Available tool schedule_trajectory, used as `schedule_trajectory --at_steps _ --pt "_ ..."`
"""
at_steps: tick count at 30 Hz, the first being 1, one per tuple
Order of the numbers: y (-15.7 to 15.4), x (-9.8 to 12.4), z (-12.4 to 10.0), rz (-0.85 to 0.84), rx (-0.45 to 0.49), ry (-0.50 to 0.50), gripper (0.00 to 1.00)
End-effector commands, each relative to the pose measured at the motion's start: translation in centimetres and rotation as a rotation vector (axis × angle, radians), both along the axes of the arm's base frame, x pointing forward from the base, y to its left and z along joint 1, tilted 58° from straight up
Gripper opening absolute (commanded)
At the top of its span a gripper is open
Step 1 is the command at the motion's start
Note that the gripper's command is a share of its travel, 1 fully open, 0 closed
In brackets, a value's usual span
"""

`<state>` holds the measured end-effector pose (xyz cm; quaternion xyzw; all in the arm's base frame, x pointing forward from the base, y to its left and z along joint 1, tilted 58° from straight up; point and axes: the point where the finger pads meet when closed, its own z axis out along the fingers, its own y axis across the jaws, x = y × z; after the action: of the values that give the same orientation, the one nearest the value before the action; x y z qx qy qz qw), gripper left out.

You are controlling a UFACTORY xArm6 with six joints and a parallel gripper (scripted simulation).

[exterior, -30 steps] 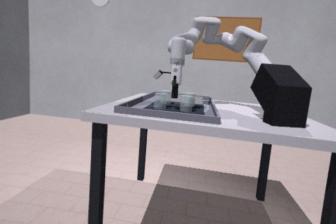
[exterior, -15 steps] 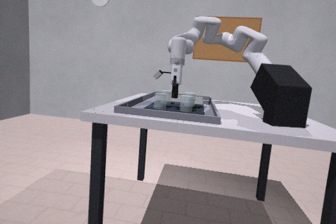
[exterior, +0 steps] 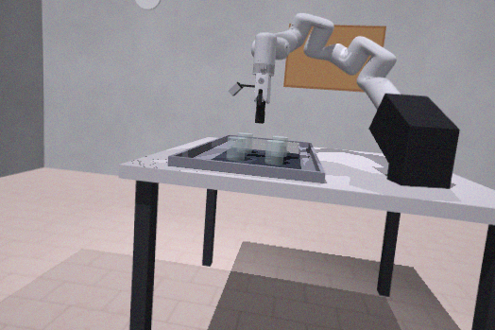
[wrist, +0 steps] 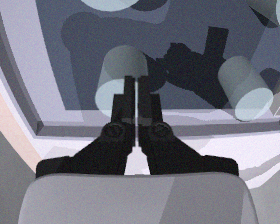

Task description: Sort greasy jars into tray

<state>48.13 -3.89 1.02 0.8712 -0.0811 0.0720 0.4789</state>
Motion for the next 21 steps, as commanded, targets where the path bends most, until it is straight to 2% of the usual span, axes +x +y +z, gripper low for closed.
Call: schedule_trajectory --at_steps 1,14,16,21 --pt "-0.9 -0.5 1.7 0.004 0.003 -0.002 0.0" --pt "-6.4 -3.3 10.3 0.004 0.003 -0.002 0.0" --pt "-6.4 -3.3 10.3 0.004 0.003 -0.002 0.0" --pt "-8.6 -4.4 13.6 0.004 0.003 -0.002 0.0"
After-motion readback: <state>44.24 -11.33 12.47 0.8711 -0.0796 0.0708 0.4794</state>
